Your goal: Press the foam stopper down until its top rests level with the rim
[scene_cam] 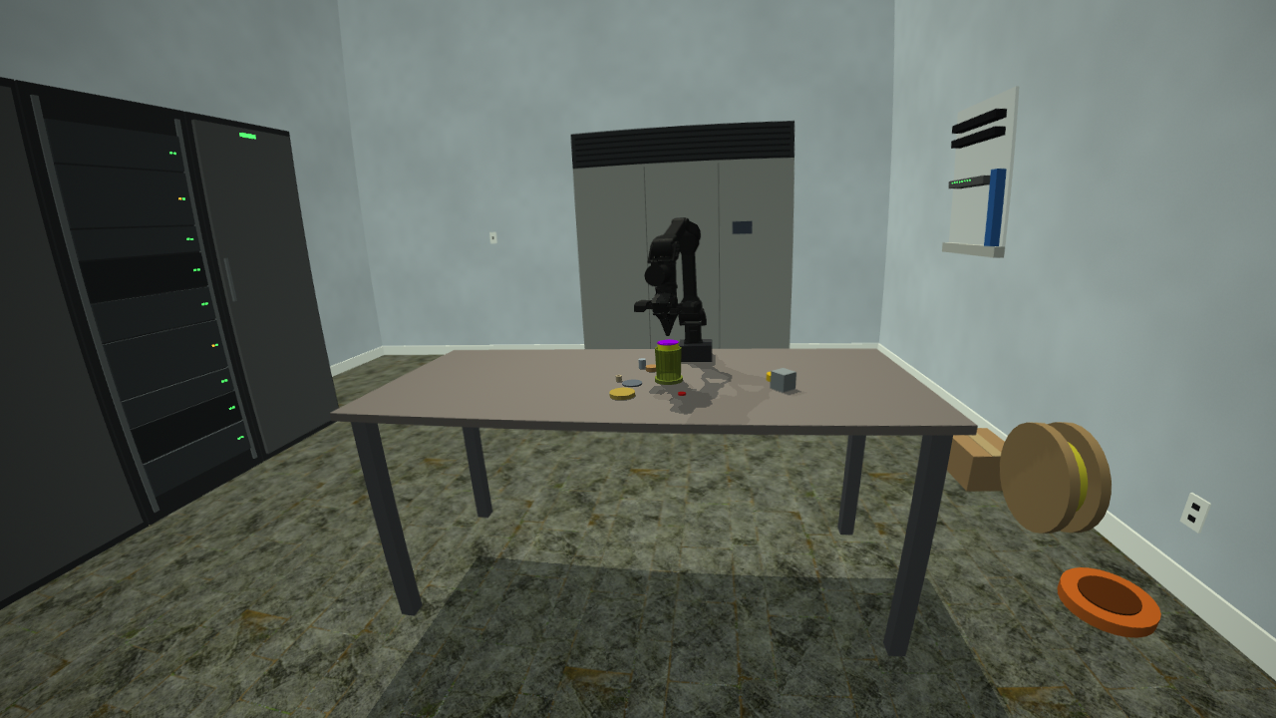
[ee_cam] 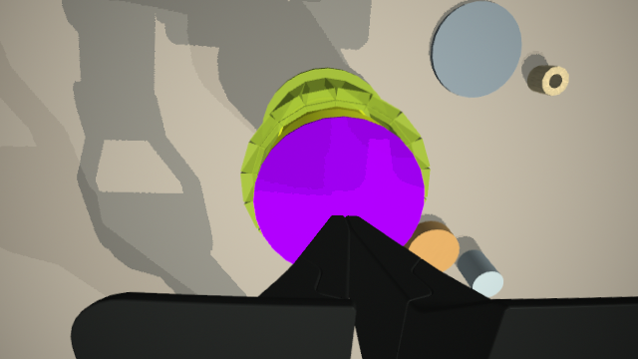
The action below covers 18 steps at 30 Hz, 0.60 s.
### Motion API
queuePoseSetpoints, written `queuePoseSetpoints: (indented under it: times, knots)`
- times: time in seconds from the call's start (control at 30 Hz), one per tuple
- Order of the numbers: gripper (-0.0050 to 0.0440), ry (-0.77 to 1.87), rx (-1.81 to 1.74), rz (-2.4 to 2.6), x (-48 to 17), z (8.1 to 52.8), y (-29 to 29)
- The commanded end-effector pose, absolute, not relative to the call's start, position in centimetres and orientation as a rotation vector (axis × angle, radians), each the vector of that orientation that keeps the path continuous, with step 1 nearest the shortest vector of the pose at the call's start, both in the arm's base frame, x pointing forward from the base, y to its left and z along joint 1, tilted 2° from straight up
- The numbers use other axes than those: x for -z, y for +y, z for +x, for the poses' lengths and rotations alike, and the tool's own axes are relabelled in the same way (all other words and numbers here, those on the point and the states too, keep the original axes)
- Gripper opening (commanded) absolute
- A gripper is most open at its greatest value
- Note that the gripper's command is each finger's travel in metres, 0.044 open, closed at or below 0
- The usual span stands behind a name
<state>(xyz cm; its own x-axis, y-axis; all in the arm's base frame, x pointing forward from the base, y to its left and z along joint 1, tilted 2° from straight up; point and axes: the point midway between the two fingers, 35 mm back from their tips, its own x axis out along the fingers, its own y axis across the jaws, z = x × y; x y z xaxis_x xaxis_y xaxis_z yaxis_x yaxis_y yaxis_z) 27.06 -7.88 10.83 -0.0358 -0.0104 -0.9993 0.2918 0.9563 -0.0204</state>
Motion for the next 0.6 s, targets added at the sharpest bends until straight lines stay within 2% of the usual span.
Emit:
queuePoseSetpoints:
  times: [0.0,0.57]
  knots:
    - [0.0000,1.569,0.249,0.216,-10.8,27.2,-8.0]
    - [0.0000,1.569,0.249,0.216,-9.6,27.3,-8.0]
